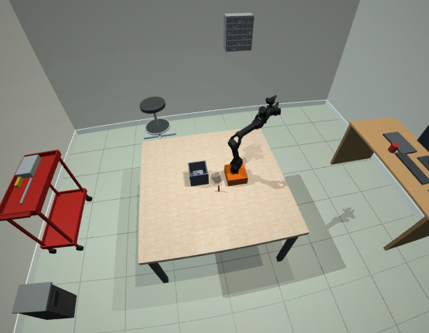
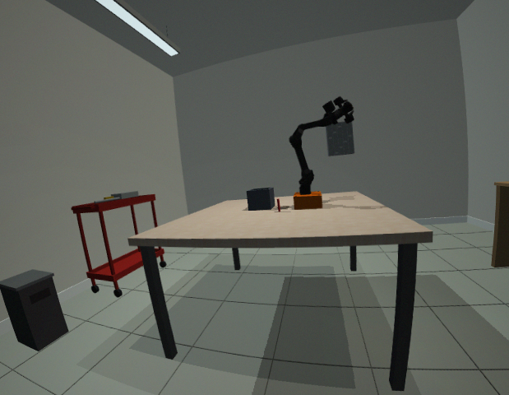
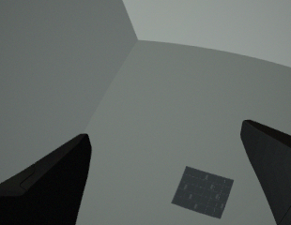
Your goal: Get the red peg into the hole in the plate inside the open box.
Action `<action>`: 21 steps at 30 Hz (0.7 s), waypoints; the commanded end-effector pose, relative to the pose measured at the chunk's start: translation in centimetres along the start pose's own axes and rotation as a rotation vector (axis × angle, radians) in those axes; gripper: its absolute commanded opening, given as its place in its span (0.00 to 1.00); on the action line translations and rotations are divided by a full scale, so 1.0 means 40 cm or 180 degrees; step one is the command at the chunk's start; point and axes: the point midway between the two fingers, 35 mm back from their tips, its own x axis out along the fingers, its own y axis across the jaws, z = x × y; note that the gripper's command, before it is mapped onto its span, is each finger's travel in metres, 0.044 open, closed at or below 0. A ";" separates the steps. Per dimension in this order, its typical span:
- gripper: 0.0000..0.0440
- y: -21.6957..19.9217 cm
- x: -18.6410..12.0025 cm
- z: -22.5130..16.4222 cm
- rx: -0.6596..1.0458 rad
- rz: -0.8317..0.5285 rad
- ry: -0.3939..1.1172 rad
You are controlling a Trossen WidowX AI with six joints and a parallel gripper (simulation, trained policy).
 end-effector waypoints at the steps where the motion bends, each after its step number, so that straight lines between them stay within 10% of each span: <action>1: 0.96 -0.004 0.002 -0.001 0.0021 -0.0020 -0.0021; 21: 1.00 0.080 -0.016 -0.318 0.1187 -0.0132 0.0667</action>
